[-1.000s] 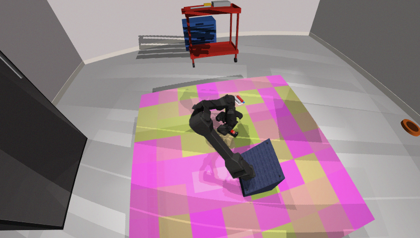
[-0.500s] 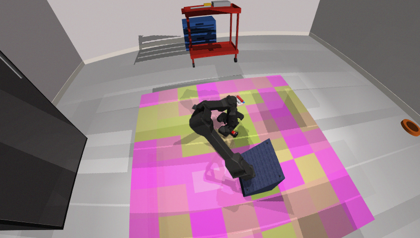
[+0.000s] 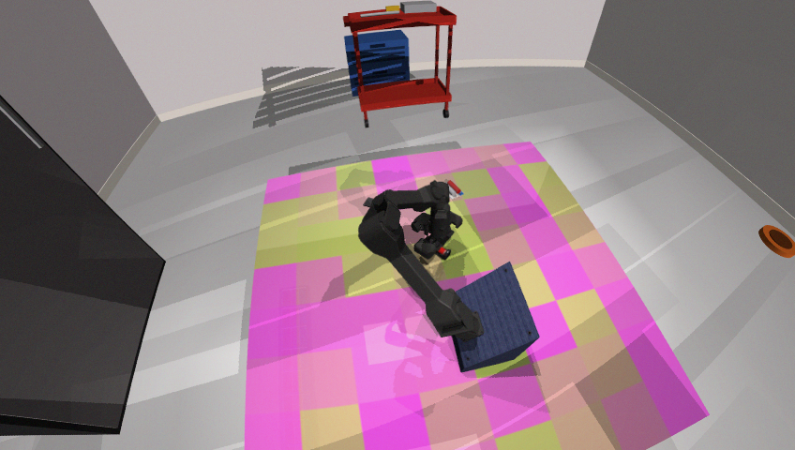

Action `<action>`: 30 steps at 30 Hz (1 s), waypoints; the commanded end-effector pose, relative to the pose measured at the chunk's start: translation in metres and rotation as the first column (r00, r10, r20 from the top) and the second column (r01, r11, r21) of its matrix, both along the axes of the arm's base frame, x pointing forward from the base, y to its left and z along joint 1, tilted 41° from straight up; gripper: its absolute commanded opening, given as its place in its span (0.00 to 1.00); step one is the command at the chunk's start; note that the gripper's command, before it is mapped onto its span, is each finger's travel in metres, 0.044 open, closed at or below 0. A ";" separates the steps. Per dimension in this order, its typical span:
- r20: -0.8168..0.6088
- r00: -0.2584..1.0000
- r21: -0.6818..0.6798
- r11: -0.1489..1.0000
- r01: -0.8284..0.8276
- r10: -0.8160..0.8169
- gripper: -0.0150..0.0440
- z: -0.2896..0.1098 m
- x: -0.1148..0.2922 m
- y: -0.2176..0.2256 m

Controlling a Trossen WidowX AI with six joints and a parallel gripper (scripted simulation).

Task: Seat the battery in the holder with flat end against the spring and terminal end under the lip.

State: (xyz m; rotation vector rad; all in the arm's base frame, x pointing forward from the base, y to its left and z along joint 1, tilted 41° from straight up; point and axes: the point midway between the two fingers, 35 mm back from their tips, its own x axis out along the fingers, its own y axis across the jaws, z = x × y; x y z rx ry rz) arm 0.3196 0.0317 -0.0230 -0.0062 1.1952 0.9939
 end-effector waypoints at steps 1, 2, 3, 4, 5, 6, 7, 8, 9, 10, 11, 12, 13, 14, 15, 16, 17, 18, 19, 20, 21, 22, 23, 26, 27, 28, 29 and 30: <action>0.000 1.000 -0.001 1.000 -0.002 0.002 0.53 0.000 -0.001 0.000; 0.000 1.000 -0.001 1.000 -0.002 0.002 0.53 0.000 -0.001 0.000; 0.000 1.000 -0.001 1.000 -0.002 0.002 0.53 0.001 -0.001 -0.001; 0.000 1.000 -0.001 1.000 -0.001 0.001 0.53 0.002 -0.001 -0.002; 0.000 1.000 -0.001 1.000 -0.001 0.001 0.53 0.003 -0.001 -0.003; 0.000 1.000 -0.001 1.000 -0.001 0.001 0.53 0.005 -0.001 -0.004; 0.000 1.000 -0.001 1.000 -0.001 0.001 0.53 0.006 -0.001 -0.006; 0.000 1.000 -0.001 1.000 0.000 0.000 0.53 0.008 -0.001 -0.007; 0.000 1.000 -0.001 1.000 0.000 0.000 0.53 0.010 -0.001 -0.009; 0.000 1.000 -0.001 1.000 0.000 0.000 0.53 0.011 -0.001 -0.010; 0.000 1.000 -0.001 1.000 0.000 0.000 0.53 0.011 -0.001 -0.010; 0.000 1.000 -0.001 1.000 0.000 0.000 0.53 0.011 -0.001 -0.010; 0.000 1.000 -0.001 1.000 0.000 0.000 0.53 0.011 -0.001 -0.010; 0.000 1.000 -0.001 1.000 0.000 0.000 0.53 0.011 -0.001 -0.010; -0.012 1.000 0.005 1.000 0.006 -0.006 0.57 0.009 -0.003 -0.010; -0.011 1.000 0.003 1.000 0.006 -0.006 0.61 0.013 -0.002 -0.014; -0.009 1.000 0.001 1.000 0.006 -0.006 0.66 0.019 -0.002 -0.020; -0.007 1.000 -0.001 1.000 0.007 -0.007 0.70 0.027 -0.001 -0.027; -0.006 1.000 -0.003 1.000 0.007 -0.007 0.75 0.035 -0.002 -0.034; -0.004 1.000 -0.004 1.000 0.006 -0.006 0.79 0.044 -0.002 -0.041; -0.003 1.000 -0.005 1.000 0.004 -0.004 0.84 0.052 -0.003 -0.048; -0.002 1.000 -0.005 1.000 0.002 -0.002 0.88 0.058 -0.005 -0.053; -0.001 1.000 -0.004 1.000 0.000 0.000 0.93 0.062 -0.005 -0.056; -0.001 1.000 -0.005 1.000 0.000 0.000 1.00 0.062 -0.006 -0.060; -0.001 1.000 -0.005 1.000 0.000 0.000 1.00 0.062 -0.006 -0.060; -0.001 1.000 -0.005 1.000 0.000 0.000 1.00 0.062 -0.006 -0.060; -0.001 1.000 -0.005 1.000 0.000 0.000 1.00 0.062 -0.006 -0.060; -0.001 1.000 -0.005 1.000 0.000 0.000 1.00 0.062 -0.006 -0.060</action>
